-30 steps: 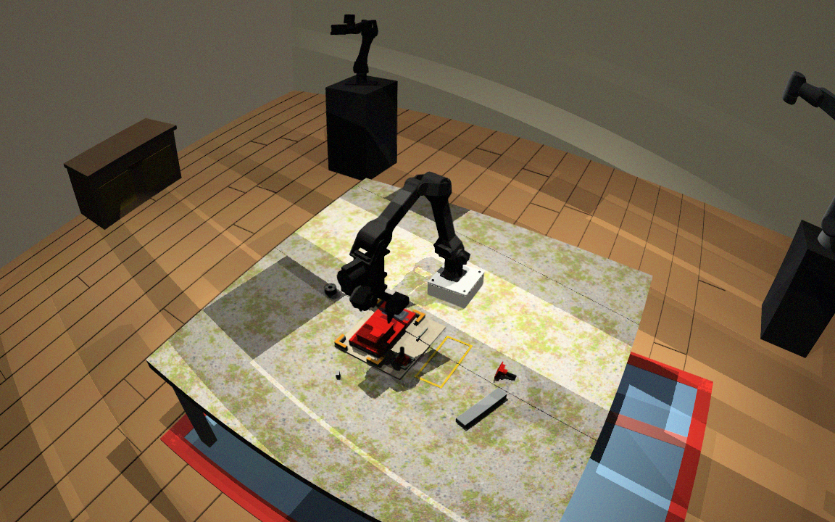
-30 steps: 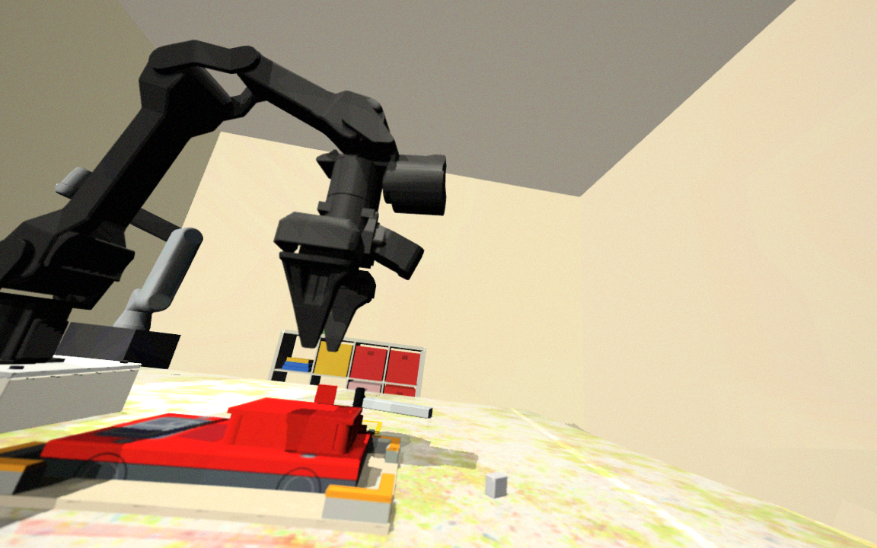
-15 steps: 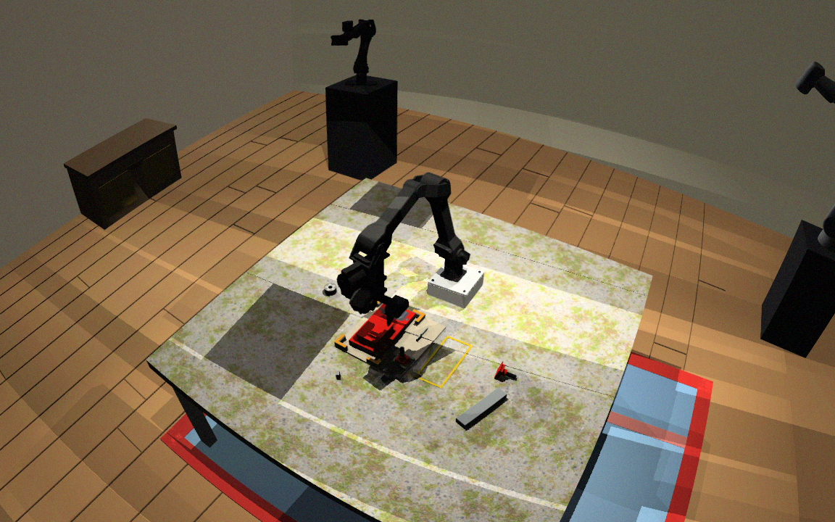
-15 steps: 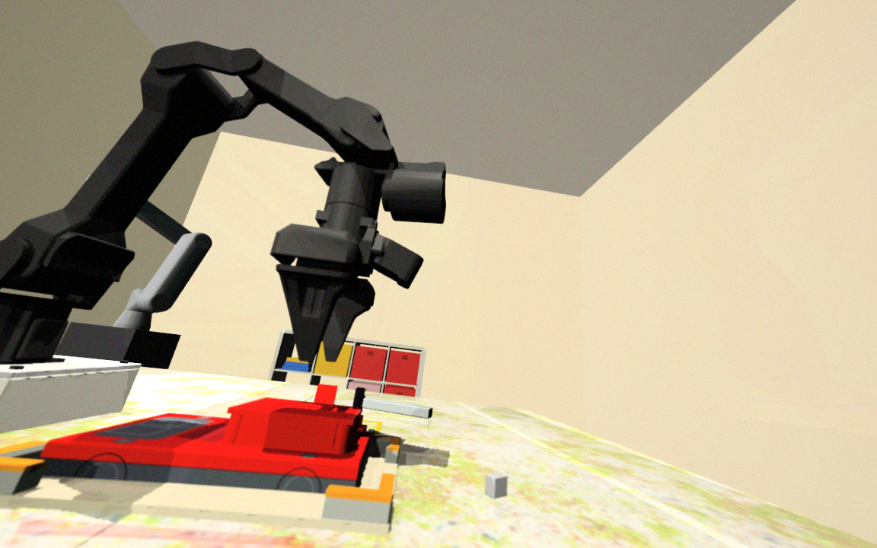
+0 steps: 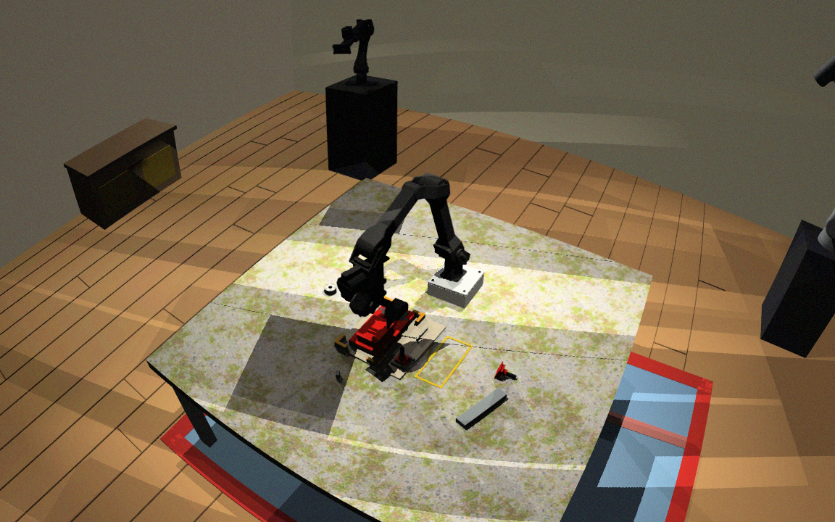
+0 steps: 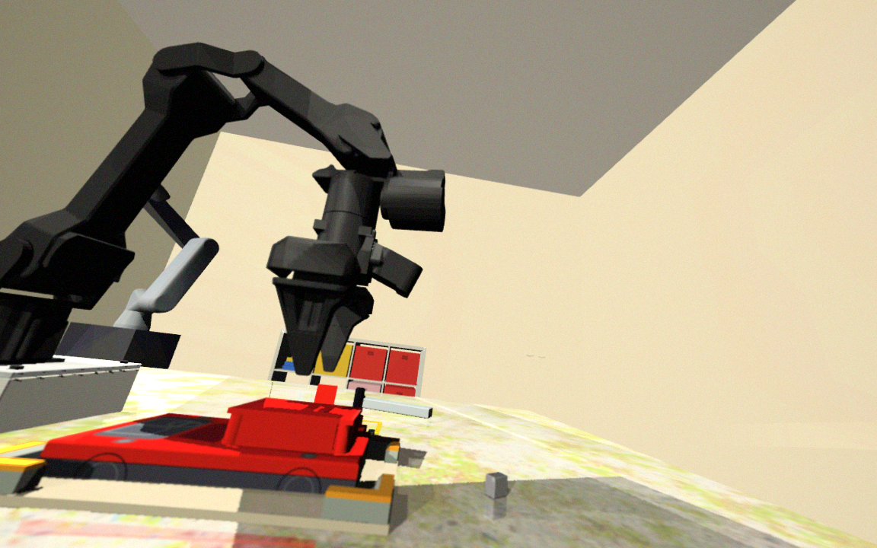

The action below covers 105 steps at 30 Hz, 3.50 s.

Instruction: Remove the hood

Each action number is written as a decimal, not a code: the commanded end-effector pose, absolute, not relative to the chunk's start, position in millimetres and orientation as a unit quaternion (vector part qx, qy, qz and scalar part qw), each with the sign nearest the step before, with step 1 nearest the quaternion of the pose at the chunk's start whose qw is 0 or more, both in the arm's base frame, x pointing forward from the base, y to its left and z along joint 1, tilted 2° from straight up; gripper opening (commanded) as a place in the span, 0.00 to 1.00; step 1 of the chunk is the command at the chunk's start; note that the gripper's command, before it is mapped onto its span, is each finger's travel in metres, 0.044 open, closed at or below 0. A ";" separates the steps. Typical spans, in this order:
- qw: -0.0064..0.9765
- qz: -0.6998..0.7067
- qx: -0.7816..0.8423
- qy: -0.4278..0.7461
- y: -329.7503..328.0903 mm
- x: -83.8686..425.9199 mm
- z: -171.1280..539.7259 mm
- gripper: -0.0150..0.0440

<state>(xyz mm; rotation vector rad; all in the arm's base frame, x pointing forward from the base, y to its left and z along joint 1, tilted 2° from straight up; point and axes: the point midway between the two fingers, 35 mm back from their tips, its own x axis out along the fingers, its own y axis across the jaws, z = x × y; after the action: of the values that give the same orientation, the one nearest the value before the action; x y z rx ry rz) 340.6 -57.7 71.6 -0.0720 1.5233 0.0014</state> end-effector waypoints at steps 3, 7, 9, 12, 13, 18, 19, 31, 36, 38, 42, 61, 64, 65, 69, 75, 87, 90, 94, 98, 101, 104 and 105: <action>0.717 0.003 -0.035 0.696 -58.6 338.6 62.4 1.00; 0.717 0.002 -0.035 0.696 -59.0 338.6 59.6 1.00; 0.717 0.002 -0.035 0.696 -59.2 338.7 58.2 1.00; 0.717 0.002 -0.035 0.696 -59.5 338.7 56.0 1.00; 0.717 0.002 -0.035 0.696 -59.6 338.7 55.3 1.00; 0.717 0.002 -0.035 0.696 -60.2 338.8 51.8 1.00; 0.717 0.002 -0.035 0.696 -60.3 338.8 51.1 1.00; 0.717 0.002 -0.035 0.696 -61.6 338.7 43.8 1.00; 0.717 0.002 -0.035 0.696 -61.6 338.7 43.8 1.00; 0.717 0.002 -0.035 0.696 -61.6 338.7 43.8 1.00; 0.717 0.002 -0.035 0.696 -61.7 338.8 43.0 1.00; 0.717 0.002 -0.035 0.696 -62.1 339.2 33.8 1.00; 0.717 0.002 -0.035 0.696 -62.2 339.2 32.3 1.00; 0.717 0.002 -0.035 0.696 -62.2 339.2 31.8 1.00; 0.717 0.002 -0.035 0.696 -62.3 339.2 29.9 1.00; 0.717 0.002 -0.035 0.696 -62.5 339.3 26.9 1.00; 0.717 0.002 -0.035 0.696 -62.6 339.3 23.8 1.00; 0.721 0.001 -0.032 0.693 -62.1 340.5 27.4 0.91; 0.721 0.001 -0.032 0.693 -62.1 340.5 27.4 0.80; 0.721 0.001 -0.032 0.693 -62.1 340.5 27.4 0.75; 0.721 0.001 -0.032 0.693 -62.1 340.5 27.4 0.72; 0.721 0.001 -0.032 0.693 -62.1 340.5 28.1 0.59; 0.721 0.001 -0.032 0.693 -62.1 340.5 28.5 0.54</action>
<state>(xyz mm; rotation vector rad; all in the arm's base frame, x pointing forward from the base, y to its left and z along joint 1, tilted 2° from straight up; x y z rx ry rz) 340.6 -62.2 27.5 -0.0720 1.5309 0.0014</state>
